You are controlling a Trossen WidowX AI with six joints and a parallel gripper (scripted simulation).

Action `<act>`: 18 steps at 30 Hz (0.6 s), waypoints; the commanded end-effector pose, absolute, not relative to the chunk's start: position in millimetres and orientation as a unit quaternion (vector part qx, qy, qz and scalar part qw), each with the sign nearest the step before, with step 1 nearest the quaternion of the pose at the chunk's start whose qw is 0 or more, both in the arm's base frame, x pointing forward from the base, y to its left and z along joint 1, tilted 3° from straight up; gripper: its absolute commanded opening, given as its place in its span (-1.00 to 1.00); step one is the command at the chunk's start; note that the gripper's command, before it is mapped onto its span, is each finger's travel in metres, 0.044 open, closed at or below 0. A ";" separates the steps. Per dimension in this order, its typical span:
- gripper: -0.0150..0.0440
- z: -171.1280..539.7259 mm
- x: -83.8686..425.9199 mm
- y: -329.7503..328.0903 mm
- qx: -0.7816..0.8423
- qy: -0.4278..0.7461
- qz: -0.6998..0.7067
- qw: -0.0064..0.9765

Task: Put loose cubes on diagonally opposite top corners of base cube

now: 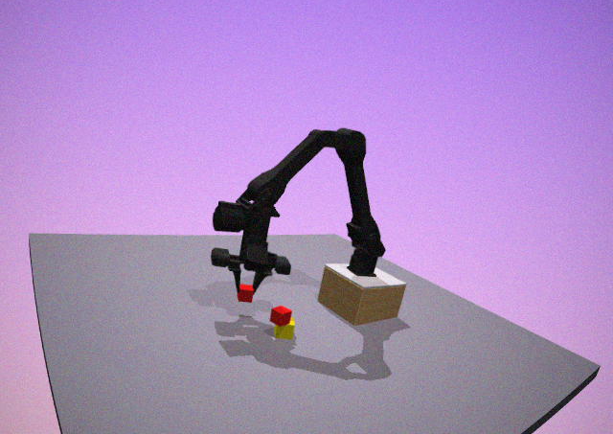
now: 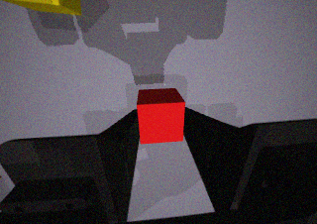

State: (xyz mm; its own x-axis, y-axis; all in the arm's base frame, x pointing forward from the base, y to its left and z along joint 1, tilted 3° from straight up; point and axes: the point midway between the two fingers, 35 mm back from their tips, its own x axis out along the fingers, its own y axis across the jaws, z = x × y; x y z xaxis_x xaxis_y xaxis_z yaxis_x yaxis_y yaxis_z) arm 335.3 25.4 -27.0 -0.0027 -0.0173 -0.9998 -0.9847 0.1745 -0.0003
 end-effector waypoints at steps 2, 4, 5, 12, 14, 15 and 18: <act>-0.14 -17.2 337.3 25.9 -0.459 0.545 0.450 0.538; -0.14 -13.7 337.2 26.0 -0.459 0.545 0.451 0.538; -0.14 -12.0 337.1 26.1 -0.459 0.545 0.451 0.537; -0.14 0.4 336.3 26.5 -0.458 0.546 0.453 0.536; -0.14 4.0 336.0 26.6 -0.458 0.546 0.454 0.535; -0.14 5.7 335.8 26.7 -0.458 0.546 0.454 0.535; -0.14 11.1 335.2 26.8 -0.458 0.546 0.455 0.534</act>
